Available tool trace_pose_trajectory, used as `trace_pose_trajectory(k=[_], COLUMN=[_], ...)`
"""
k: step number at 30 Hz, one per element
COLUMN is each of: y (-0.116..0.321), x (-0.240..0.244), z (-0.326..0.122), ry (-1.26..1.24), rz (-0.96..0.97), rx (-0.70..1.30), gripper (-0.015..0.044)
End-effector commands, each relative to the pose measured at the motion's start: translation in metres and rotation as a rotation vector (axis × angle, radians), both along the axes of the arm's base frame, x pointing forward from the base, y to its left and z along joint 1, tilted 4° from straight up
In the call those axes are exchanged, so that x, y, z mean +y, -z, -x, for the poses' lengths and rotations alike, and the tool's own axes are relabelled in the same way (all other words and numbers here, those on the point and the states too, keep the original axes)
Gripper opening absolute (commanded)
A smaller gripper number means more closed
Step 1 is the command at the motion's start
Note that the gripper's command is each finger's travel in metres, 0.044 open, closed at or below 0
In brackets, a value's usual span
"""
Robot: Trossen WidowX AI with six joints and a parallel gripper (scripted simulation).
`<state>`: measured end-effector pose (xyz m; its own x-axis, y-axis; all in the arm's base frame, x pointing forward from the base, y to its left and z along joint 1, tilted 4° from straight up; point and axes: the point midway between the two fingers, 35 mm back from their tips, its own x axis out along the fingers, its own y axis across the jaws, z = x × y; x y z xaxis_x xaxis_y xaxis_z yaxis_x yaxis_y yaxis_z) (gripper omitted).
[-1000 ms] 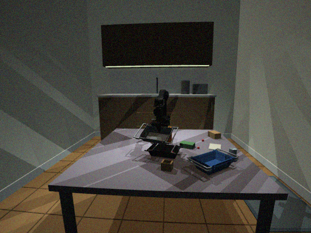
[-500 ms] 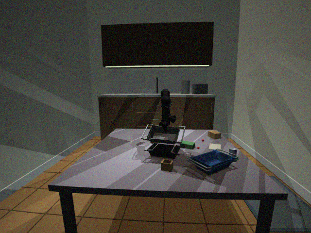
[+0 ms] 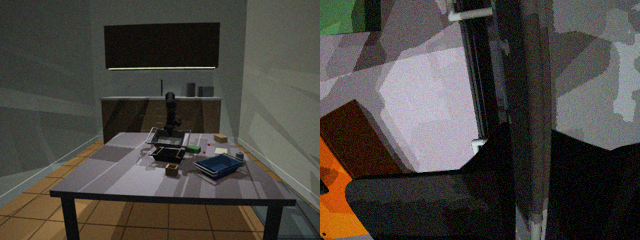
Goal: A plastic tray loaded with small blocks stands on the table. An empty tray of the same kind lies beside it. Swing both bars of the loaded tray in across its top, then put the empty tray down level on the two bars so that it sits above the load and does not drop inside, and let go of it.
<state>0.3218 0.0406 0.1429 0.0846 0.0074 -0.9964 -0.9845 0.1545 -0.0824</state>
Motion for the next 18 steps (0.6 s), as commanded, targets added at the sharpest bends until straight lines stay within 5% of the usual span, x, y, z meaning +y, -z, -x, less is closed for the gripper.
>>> trace_pose_trajectory(k=[1,18], y=[-0.0057,-0.0057], x=[-0.0003,-0.0011], z=[-0.0013,-0.0011], ry=[0.004,0.004], rz=[0.001,0.002], rx=[-0.02,-0.02], gripper=[0.0,0.0])
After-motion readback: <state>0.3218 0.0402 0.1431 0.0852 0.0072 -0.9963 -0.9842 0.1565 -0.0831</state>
